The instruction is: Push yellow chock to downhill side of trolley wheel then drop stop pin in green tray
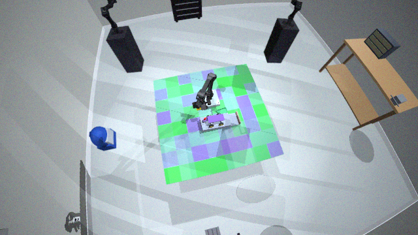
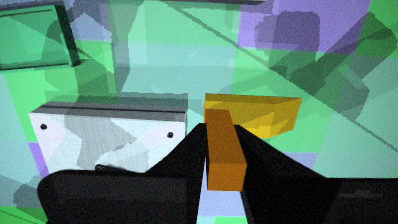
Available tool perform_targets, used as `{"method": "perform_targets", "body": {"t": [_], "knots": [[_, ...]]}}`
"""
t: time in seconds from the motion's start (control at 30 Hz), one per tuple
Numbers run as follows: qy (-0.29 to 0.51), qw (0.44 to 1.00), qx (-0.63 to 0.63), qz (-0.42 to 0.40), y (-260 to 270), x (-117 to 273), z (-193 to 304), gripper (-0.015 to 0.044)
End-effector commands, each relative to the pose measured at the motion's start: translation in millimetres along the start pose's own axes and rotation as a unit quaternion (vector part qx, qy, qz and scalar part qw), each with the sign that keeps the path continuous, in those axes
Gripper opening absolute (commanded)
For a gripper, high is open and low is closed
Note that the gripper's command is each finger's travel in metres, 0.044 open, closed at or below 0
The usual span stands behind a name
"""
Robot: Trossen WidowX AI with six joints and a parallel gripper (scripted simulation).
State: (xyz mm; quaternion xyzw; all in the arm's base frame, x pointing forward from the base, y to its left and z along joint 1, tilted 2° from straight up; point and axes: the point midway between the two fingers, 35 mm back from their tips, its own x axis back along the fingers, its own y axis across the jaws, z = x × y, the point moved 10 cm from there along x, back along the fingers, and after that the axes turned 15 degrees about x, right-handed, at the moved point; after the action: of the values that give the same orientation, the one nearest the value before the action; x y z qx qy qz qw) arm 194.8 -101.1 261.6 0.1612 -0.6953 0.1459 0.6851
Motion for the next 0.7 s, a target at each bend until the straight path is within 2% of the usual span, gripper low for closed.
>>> {"method": "perform_targets", "body": {"t": [0.0,0.67], "knots": [[-0.002,1.000,-0.001,-0.003,11.6,-0.8,-5.9,0.0000],[-0.004,1.000,-0.001,-0.006,70.2,-4.7,-39.9,0.0000]]}}
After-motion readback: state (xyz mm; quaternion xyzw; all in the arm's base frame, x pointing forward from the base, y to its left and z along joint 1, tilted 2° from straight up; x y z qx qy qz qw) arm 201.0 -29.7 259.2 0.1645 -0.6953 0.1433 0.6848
